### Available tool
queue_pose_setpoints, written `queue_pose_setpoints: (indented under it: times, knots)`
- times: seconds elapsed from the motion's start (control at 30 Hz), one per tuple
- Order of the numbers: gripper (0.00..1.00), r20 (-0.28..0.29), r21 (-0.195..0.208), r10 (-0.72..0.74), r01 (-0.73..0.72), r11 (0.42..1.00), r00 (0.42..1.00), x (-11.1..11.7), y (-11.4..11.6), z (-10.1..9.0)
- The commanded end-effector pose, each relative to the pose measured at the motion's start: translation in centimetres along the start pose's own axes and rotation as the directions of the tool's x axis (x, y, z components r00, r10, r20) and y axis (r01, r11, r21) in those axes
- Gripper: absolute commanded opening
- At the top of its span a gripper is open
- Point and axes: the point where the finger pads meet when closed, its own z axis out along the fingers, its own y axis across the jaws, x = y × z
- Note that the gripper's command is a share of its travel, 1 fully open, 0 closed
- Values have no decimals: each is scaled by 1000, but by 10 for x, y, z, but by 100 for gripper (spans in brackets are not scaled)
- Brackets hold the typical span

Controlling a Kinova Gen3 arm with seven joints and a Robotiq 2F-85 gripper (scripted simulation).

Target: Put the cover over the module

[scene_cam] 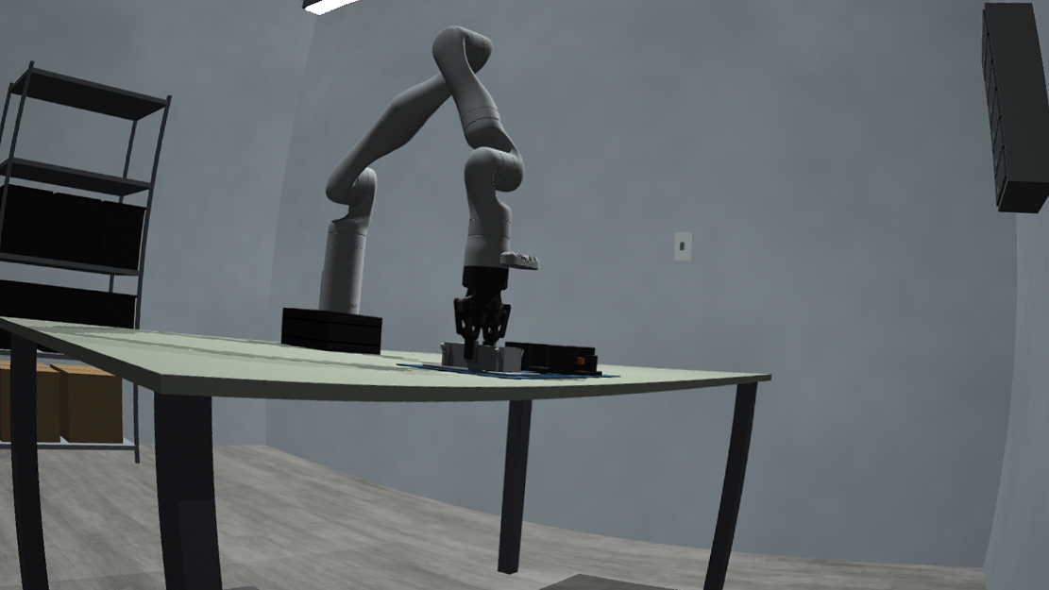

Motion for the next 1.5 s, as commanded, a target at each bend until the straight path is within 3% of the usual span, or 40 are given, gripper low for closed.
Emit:
queue_pose_setpoints:
  times: [0.0,1.1,1.47]
  knots:
    - [100,-2,0,0,0,1000,1000,1,0,-1]
    - [100,-2,0,0,0,1000,1000,1,0,-1]
    - [100,-1,0,0,0,1000,1000,1,0,-61]
